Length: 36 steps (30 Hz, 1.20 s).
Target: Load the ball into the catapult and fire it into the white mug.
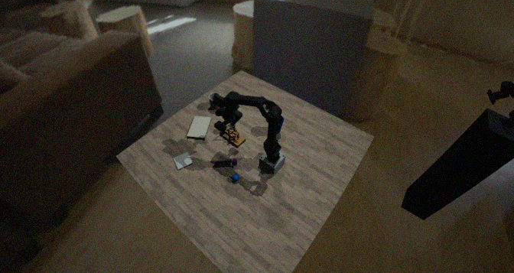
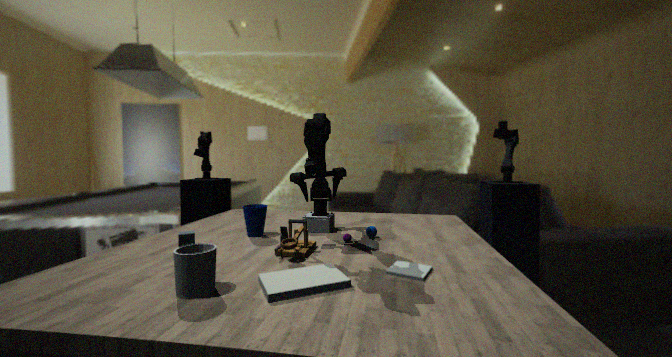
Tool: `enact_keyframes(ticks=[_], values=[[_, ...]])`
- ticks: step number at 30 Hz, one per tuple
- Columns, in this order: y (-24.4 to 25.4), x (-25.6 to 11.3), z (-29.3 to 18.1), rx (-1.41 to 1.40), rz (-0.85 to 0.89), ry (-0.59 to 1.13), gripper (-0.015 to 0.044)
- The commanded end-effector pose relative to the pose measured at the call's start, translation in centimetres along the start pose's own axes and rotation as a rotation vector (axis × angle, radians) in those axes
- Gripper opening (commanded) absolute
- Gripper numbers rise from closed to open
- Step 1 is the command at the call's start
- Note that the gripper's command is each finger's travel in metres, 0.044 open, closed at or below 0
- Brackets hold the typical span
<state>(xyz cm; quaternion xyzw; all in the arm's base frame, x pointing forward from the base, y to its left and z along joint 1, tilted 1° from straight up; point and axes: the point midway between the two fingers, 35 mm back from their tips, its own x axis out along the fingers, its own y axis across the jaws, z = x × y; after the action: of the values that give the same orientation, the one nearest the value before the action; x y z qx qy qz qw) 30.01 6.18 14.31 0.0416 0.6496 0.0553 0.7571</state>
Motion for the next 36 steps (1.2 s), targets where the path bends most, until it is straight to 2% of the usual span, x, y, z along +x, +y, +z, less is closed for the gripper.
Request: enact_keyframes(ticks=[1, 3, 8, 11, 13, 36], values=[[-5.4, 2.1, -0.9, 0.036, -0.097, 0.096, 0.044], [-7.1, 2.7, -1.4, 0.046, -0.123, 0.129, 0.044], [-6.9, 3.1, -0.9, 0.047, -0.126, 0.133, 0.044], [-7.3, 6.5, -1.3, 0.047, -0.126, 0.133, 0.044], [-7.5, 7.5, -1.5, 0.047, -0.126, 0.133, 0.044], [-7.8, 10.4, -1.8, 0.047, -0.126, 0.133, 0.044]])
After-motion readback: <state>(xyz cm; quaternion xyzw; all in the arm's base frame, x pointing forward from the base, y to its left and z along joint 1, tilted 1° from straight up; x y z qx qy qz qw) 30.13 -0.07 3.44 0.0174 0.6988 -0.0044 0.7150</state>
